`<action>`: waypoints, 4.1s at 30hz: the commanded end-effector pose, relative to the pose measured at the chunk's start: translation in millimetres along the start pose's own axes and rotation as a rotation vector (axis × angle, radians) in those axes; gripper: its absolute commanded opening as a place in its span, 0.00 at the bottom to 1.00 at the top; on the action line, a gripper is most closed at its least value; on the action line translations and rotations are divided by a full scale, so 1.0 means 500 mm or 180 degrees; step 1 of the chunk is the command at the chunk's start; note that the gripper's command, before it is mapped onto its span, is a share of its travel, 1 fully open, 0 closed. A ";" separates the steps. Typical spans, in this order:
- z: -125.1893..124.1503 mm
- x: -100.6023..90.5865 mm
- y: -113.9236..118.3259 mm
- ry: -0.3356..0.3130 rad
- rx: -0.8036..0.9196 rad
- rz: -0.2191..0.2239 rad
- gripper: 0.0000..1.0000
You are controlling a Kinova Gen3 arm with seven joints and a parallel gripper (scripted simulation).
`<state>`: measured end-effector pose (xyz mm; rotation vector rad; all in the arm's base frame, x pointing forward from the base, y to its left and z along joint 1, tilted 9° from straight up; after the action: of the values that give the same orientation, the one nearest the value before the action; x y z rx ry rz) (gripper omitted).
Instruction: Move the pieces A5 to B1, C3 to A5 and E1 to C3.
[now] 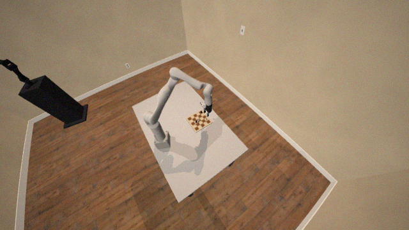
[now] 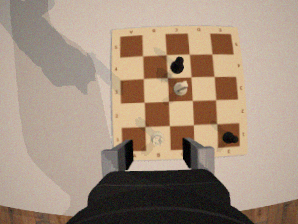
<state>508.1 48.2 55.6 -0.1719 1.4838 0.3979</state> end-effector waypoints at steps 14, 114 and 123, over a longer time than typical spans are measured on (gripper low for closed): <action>0.001 -0.002 0.000 -0.0007 0.0000 -0.0001 1.00; -0.121 0.006 0.106 0.0050 0.7792 -0.0059 1.00; -0.127 0.004 0.105 0.0027 0.8315 -0.0036 1.00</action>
<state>431.5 73.8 54.5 1.7940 0.9633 -1.6186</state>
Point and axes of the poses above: the point where the finger pads meet when closed, its own x axis out along the fingers, its own y axis across the jaws, z = x × y, the point moved 1 cm from there along -x, back along the fingers, and after that the axes turned 11 degrees about -x, right-handed, at the moved point
